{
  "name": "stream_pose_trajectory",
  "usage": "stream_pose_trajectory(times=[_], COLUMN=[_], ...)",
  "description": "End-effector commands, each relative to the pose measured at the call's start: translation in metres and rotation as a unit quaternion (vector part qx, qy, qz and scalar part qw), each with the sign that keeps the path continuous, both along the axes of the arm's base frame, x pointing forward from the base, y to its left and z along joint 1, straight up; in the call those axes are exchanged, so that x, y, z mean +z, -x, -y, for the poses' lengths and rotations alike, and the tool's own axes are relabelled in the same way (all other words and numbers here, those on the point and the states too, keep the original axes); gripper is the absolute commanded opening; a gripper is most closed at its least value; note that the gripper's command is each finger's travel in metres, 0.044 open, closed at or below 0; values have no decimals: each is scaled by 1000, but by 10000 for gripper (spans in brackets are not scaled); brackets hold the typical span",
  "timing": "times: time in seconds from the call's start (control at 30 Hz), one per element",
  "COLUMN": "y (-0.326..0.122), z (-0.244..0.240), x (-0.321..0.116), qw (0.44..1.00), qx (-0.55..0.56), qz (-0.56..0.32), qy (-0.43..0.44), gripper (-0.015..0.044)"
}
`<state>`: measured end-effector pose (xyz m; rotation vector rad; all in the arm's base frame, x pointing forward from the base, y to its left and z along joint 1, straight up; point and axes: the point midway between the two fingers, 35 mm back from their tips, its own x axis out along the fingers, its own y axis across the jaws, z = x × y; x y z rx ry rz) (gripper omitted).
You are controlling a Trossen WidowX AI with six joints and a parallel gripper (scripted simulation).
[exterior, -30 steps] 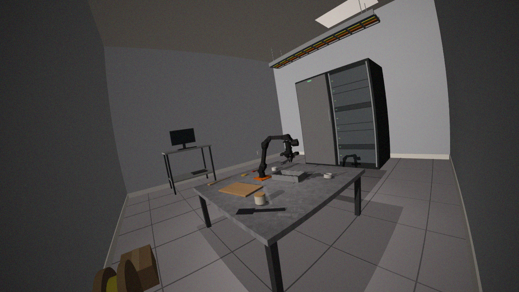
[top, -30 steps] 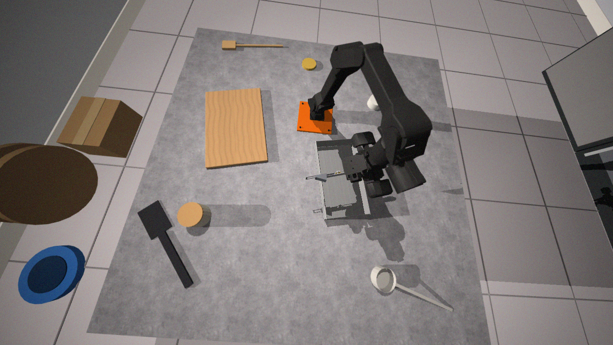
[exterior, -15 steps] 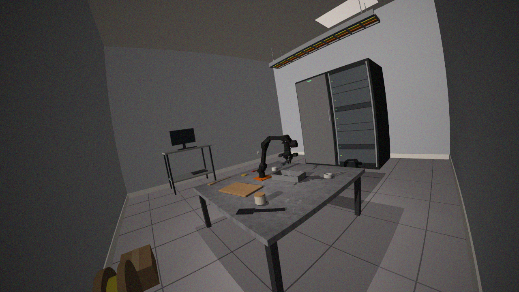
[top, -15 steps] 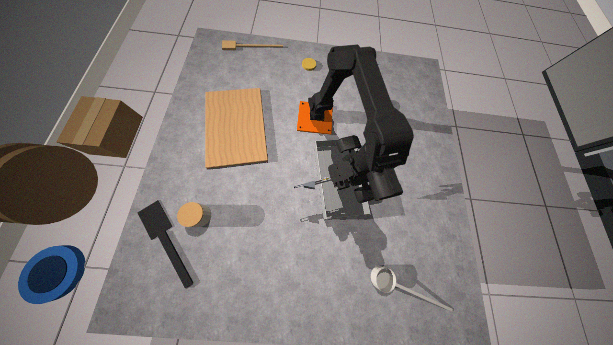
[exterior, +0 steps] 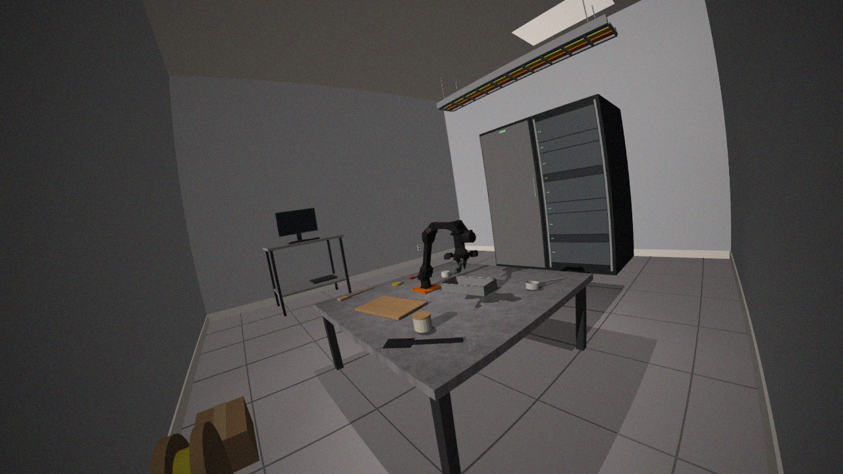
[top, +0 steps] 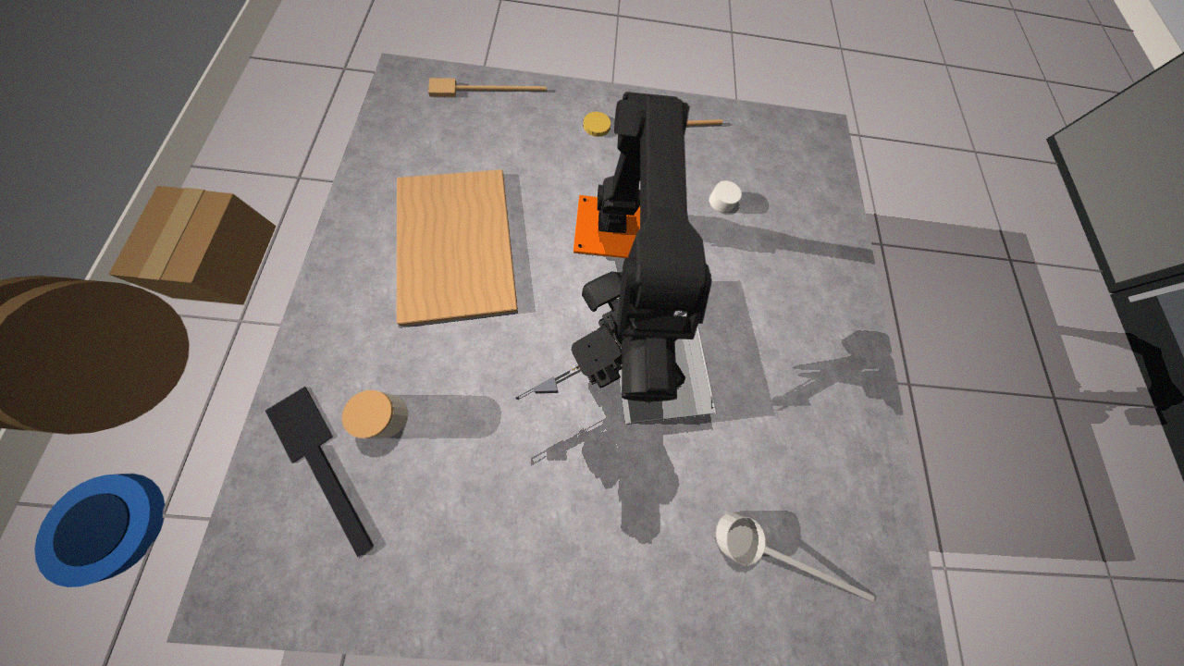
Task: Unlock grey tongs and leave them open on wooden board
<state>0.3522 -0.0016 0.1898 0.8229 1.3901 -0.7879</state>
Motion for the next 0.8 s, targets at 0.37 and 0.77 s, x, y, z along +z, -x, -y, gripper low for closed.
stream_pose_trajectory(times=[0.37, 0.77], y=[4, 24], z=[88, 162], x=[1, 1], qw=[994, 977], qx=[110, 213], qz=[-2, -7], qy=[9, 15], gripper=[-150, -150])
